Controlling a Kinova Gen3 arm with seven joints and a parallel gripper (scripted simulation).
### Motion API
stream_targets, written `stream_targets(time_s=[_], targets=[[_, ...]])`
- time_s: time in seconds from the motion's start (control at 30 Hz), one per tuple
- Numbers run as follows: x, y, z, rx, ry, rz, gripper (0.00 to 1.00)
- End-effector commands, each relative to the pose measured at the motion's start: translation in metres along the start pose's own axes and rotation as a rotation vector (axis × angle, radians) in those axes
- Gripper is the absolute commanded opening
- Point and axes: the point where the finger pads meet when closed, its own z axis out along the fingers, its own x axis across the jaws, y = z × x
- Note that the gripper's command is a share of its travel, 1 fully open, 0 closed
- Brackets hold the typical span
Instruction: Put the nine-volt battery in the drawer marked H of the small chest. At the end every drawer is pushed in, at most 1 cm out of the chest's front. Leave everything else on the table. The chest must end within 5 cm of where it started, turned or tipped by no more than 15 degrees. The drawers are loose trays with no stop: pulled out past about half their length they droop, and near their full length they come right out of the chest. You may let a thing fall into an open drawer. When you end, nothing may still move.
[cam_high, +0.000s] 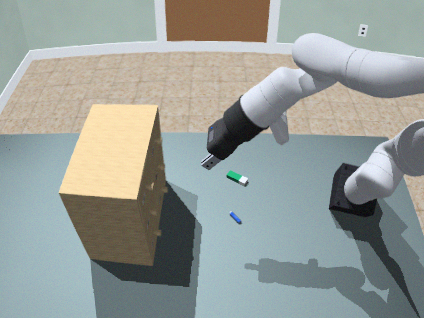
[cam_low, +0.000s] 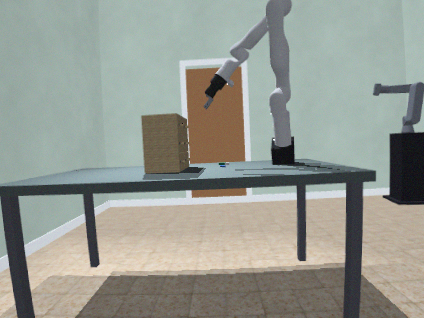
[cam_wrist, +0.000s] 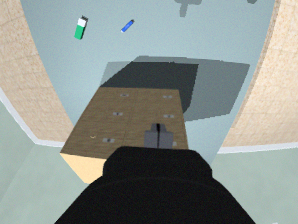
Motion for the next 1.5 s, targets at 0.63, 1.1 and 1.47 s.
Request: stream_targets(time_s=[0.63, 1.1, 1.47], targets=[[-0.001, 0.013, -0.067, 0.409, -0.006, -0.008, 0.00], [-0.001, 0.016, -0.106, 0.661, -0.007, -0.007, 0.00], [-0.001, 0.016, -0.109, 0.682, -0.007, -0.007, 0.00]])
